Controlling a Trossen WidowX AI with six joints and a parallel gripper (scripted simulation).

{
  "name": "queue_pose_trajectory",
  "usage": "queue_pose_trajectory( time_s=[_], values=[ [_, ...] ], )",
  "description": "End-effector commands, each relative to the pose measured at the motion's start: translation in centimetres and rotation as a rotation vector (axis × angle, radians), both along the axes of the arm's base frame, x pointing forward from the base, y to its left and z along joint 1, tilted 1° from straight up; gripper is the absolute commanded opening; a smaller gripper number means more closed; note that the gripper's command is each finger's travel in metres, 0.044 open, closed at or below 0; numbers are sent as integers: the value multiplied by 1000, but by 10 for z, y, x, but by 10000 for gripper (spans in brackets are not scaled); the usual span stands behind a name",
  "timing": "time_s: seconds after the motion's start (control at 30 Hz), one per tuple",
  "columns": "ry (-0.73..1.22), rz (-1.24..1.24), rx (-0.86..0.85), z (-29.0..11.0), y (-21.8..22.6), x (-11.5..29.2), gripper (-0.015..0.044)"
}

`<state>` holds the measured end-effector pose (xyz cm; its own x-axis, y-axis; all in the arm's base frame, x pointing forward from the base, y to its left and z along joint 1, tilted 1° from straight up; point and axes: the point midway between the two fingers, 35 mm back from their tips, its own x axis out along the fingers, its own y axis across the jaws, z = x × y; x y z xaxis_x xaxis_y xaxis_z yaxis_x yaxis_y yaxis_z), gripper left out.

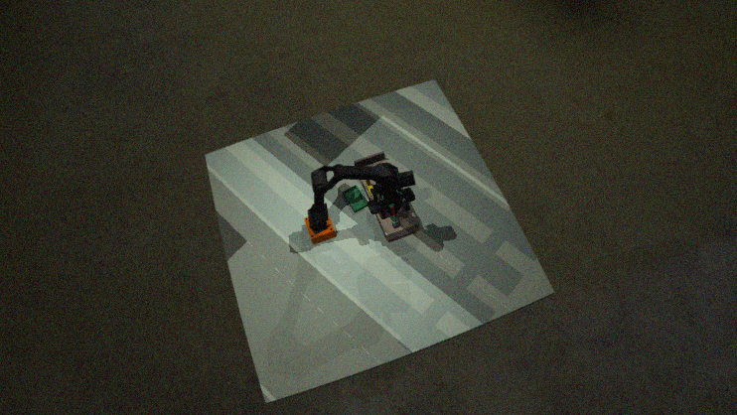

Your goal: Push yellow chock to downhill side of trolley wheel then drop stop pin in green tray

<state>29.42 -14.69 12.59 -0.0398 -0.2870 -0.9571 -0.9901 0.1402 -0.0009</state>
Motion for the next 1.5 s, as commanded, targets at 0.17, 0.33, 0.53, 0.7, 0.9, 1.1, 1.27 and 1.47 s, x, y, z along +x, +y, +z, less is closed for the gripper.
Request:
queue_pose_trajectory(
  time_s=[0.17,0.33,0.53,0.7,0.9,1.1,1.27,1.47],
  values=[
    [-4,-4,-9,8,-1,1,0],
    [-4,-4,-9,10,-1,1,0],
    [-4,-4,-9,12,-1,0,0],
    [-4,-4,-9,14,-1,1,0],
    [-4,-4,-9,16,-2,1,0],
    [-4,-4,-9,18,-2,2,0],
    [-4,-4,-9,18,-5,1,0],
    [-4,-4,-10,18,-14,-1,0]
  ],
)
